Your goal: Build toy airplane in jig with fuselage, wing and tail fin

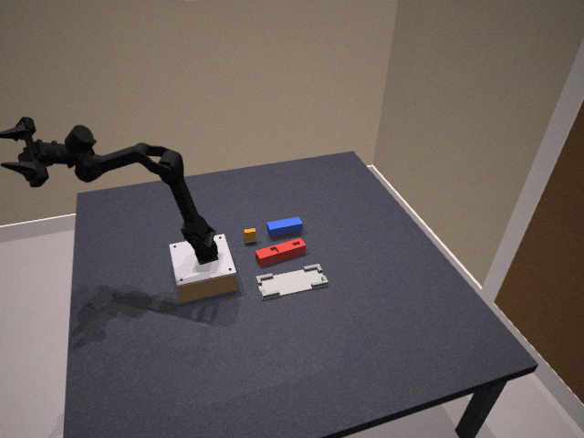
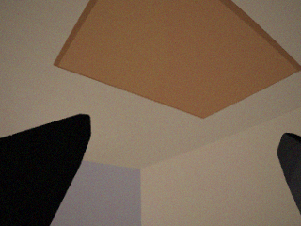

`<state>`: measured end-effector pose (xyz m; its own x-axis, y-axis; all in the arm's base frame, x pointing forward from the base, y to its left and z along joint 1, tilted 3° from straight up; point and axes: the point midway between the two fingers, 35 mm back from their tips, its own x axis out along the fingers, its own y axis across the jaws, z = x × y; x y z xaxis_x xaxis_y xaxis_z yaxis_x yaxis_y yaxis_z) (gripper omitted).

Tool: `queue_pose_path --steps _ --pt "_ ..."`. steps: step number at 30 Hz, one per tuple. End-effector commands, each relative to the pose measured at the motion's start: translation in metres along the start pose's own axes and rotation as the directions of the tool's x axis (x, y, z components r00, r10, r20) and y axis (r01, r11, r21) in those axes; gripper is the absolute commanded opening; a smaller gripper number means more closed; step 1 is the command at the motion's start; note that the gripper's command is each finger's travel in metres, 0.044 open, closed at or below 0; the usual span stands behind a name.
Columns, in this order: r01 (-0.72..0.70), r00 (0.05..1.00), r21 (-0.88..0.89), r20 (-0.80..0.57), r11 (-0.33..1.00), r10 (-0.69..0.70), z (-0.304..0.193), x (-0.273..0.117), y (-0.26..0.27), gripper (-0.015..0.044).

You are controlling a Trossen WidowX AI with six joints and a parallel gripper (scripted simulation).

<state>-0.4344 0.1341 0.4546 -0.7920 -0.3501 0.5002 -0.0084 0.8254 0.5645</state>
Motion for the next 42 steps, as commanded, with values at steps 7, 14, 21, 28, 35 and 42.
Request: queue_pose_path --steps 7,14,21,28,35,42 --pt "-0.106 0.978 -0.151 0.163 0.983 0.131 0.031 -0.042 0.050 0.0440" --pt "-0.198 0.861 -0.401 0.365 0.894 0.354 0.062 -0.122 0.116 0.0440" --pt "-0.150 0.674 -0.579 0.534 0.802 0.511 0.080 -0.217 0.166 0.0440" --pt "-0.014 0.426 -0.709 0.633 0.705 0.646 0.069 -0.328 0.202 0.0440" --pt "0.105 0.180 -0.706 0.706 0.700 0.685 0.052 -0.432 0.205 0.0440" --pt "0.233 -0.099 -0.653 0.721 0.720 0.686 0.023 -0.531 0.195 0.0440"
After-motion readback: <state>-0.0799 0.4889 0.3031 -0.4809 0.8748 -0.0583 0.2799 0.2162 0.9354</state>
